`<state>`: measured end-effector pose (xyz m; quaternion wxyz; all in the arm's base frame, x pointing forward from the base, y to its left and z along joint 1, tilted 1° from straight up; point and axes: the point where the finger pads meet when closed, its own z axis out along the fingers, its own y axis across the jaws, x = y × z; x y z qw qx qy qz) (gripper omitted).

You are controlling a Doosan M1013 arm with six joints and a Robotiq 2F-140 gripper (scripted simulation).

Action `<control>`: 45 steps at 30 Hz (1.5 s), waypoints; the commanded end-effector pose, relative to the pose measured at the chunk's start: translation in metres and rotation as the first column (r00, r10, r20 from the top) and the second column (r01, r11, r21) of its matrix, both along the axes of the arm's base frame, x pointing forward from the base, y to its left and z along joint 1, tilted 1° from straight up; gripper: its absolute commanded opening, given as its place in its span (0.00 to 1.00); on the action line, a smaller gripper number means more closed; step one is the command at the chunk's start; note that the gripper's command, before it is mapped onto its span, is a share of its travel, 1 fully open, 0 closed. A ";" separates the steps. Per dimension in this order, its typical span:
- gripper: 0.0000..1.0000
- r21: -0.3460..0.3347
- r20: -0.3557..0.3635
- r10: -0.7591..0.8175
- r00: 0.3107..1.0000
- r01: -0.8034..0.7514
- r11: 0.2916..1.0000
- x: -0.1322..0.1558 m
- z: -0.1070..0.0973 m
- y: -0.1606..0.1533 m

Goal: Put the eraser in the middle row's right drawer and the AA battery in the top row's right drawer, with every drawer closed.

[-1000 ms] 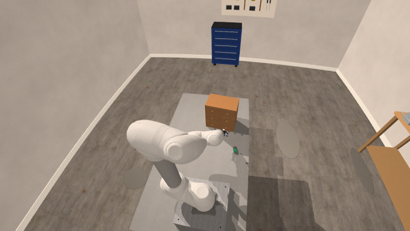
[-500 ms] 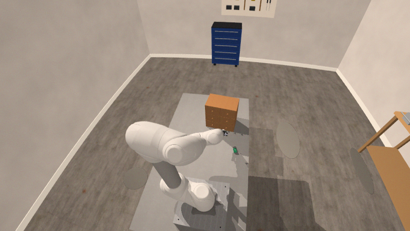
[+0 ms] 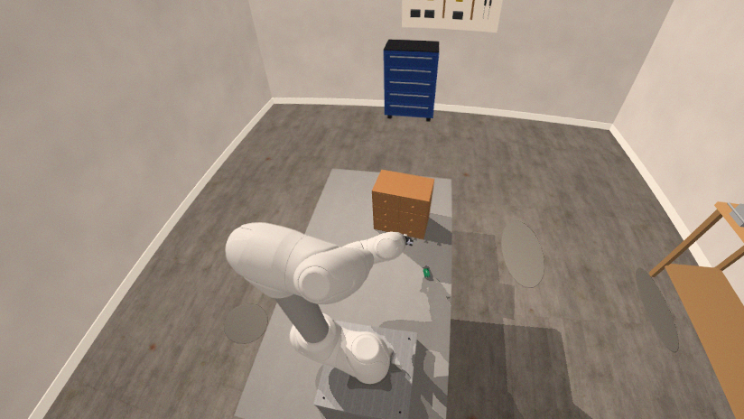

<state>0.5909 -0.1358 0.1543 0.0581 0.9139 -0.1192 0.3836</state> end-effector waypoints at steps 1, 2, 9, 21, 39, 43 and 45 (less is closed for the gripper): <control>0.00 0.040 -0.028 0.032 0.999 -0.031 0.999 -0.001 0.001 0.000; 0.00 0.041 -0.031 0.031 0.999 -0.030 0.999 -0.002 0.001 0.000; 0.00 0.038 -0.049 0.024 0.999 -0.022 0.999 -0.004 0.002 -0.003; 0.00 0.085 -0.224 0.032 0.974 -0.013 0.996 -0.019 0.017 0.001; 0.00 0.166 -0.530 0.066 0.845 0.027 0.986 -0.048 0.045 0.007; 0.00 0.173 -0.556 0.070 0.828 0.032 0.984 -0.051 0.048 0.008; 0.00 0.179 -0.579 0.075 0.812 0.037 0.983 -0.053 0.050 0.008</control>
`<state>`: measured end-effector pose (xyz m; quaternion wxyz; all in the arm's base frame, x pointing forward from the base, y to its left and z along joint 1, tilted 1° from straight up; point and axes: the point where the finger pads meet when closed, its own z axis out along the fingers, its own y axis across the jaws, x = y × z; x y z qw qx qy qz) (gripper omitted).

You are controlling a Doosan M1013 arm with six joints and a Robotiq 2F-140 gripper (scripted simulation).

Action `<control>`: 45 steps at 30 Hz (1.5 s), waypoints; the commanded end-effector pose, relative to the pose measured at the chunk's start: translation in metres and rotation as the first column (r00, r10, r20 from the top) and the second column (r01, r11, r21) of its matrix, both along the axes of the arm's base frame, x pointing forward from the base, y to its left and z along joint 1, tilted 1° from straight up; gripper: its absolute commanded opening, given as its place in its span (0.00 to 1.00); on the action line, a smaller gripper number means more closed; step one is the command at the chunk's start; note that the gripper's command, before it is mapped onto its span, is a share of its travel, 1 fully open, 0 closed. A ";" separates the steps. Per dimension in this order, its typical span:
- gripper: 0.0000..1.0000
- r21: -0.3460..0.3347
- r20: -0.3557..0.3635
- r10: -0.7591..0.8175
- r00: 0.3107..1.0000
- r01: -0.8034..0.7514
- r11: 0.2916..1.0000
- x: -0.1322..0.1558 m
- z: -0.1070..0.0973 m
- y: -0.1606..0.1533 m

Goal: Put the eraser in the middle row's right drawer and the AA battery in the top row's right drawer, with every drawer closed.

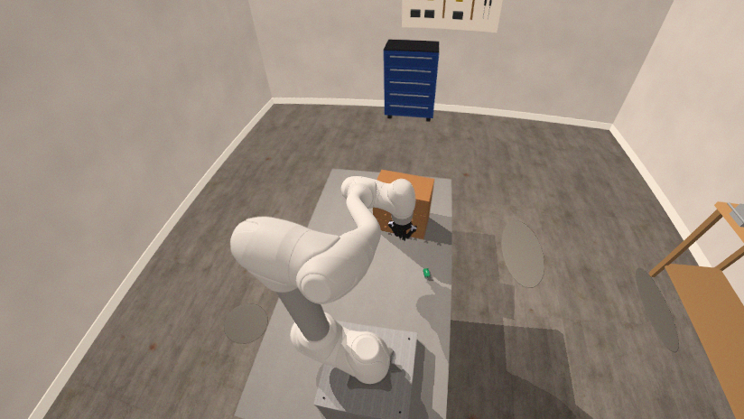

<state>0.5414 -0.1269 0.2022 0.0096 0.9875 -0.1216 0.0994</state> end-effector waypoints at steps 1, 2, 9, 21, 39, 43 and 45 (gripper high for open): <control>0.00 0.020 -0.065 0.003 0.998 -0.002 1.000 -0.005 0.003 0.000; 0.00 0.023 -0.078 0.003 0.997 -0.001 1.000 -0.006 0.004 0.000; 0.00 0.040 -0.144 0.006 0.990 0.000 0.999 -0.011 0.010 0.001; 0.00 0.050 -0.183 0.008 0.983 0.001 0.999 -0.015 0.013 0.002; 0.00 0.050 -0.186 0.008 0.982 0.002 0.999 -0.015 0.014 0.002; 0.00 0.050 -0.186 0.008 0.982 0.002 0.999 -0.007 0.053 0.000; 0.00 0.050 -0.186 0.008 0.982 0.002 0.999 -0.004 0.073 -0.001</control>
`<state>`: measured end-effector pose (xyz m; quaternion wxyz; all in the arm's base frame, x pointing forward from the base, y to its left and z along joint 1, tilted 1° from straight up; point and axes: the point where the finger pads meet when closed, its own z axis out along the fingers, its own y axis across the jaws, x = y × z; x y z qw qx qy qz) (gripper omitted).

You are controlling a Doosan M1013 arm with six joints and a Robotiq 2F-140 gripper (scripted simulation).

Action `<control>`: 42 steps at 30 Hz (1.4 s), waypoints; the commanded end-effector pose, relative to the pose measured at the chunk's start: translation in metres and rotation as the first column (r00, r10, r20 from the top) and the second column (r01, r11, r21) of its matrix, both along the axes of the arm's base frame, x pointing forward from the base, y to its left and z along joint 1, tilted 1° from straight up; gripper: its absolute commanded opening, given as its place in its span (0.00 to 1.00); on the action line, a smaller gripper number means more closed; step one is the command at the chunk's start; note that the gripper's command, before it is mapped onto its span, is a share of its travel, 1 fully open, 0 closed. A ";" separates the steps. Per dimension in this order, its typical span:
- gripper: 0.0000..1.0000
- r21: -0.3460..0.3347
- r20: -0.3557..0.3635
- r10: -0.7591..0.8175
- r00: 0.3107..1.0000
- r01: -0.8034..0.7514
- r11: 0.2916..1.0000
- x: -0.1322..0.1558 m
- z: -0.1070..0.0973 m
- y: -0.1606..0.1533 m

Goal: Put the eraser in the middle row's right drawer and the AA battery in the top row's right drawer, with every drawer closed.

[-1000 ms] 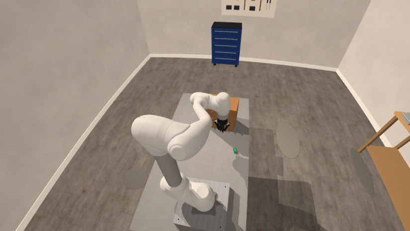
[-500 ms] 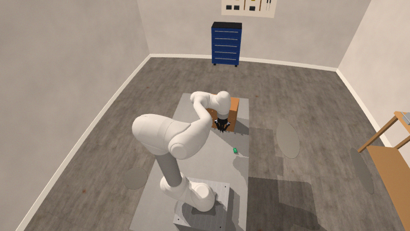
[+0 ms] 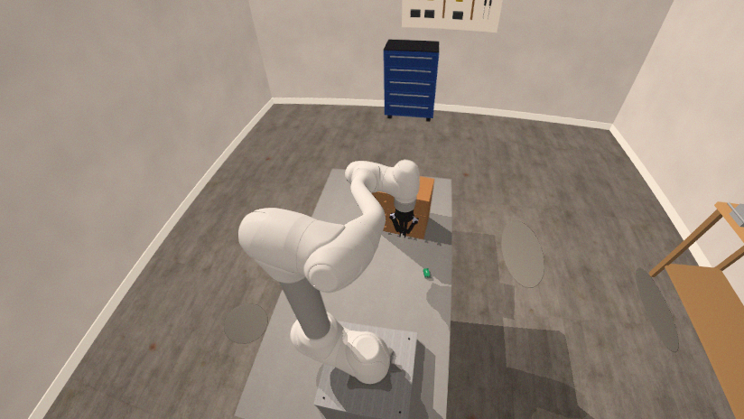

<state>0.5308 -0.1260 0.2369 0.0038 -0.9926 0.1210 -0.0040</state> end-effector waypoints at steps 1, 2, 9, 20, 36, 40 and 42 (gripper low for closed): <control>0.00 0.001 -0.001 0.000 1.000 0.000 1.000 0.009 0.058 -0.003; 0.00 0.001 -0.001 0.000 1.000 0.000 1.000 0.009 0.058 -0.003; 0.00 0.001 -0.001 0.000 1.000 0.000 1.000 0.010 0.079 -0.003; 0.00 -0.004 0.017 0.000 1.000 0.000 1.000 0.012 0.078 -0.003; 0.00 -0.040 0.164 0.002 0.986 0.005 0.999 0.024 0.065 -0.006; 0.00 -0.048 0.197 0.003 0.980 0.007 0.999 0.027 0.062 -0.007; 0.00 -0.057 0.233 0.005 0.973 0.009 0.998 0.030 0.059 -0.008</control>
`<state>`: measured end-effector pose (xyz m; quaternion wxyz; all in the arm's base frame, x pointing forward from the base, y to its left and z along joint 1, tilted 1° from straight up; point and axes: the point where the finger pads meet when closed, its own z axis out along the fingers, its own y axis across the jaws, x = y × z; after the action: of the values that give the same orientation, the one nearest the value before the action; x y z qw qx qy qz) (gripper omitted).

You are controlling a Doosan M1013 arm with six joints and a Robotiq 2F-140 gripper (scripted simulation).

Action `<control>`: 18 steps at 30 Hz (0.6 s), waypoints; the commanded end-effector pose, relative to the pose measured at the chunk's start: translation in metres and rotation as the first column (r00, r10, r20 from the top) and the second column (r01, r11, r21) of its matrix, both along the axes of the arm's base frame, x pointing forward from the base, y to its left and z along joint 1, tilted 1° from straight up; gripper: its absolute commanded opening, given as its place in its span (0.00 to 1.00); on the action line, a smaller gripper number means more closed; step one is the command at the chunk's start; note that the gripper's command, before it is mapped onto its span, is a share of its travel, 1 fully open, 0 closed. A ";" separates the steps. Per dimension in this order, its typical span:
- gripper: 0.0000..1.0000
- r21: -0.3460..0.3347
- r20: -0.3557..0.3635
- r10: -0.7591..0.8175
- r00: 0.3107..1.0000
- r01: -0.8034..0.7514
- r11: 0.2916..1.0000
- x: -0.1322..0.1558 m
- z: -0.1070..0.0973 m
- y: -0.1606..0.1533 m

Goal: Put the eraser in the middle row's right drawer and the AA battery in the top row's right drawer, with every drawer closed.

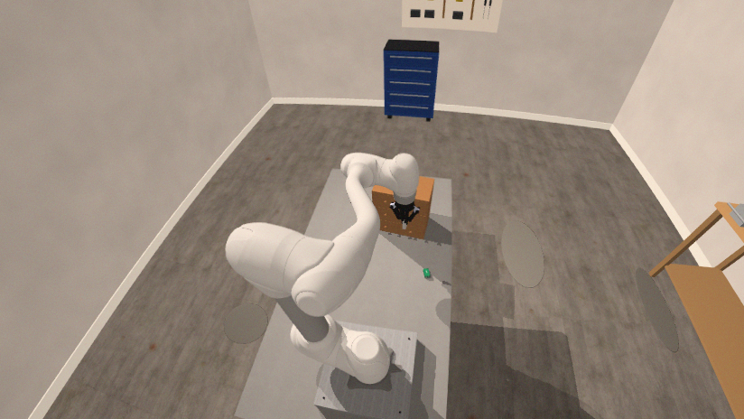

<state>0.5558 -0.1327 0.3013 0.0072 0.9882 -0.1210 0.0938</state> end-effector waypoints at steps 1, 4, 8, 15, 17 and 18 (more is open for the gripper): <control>0.00 -0.019 0.078 0.000 0.997 0.001 1.000 0.007 -0.007 -0.002; 0.00 -0.034 0.140 0.001 0.990 0.003 0.999 0.012 -0.012 -0.003; 0.00 -0.056 0.230 0.005 0.973 0.008 0.998 0.019 -0.020 -0.005; 0.00 -0.085 0.349 0.013 0.937 0.018 0.996 0.030 -0.030 -0.007; 0.00 -0.097 0.398 0.017 0.917 0.023 0.995 0.035 -0.034 -0.008; 0.00 -0.103 0.422 0.020 0.906 0.027 0.994 0.037 -0.037 -0.009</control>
<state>0.5830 -0.1396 0.2743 0.0288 0.9585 -0.1191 0.2575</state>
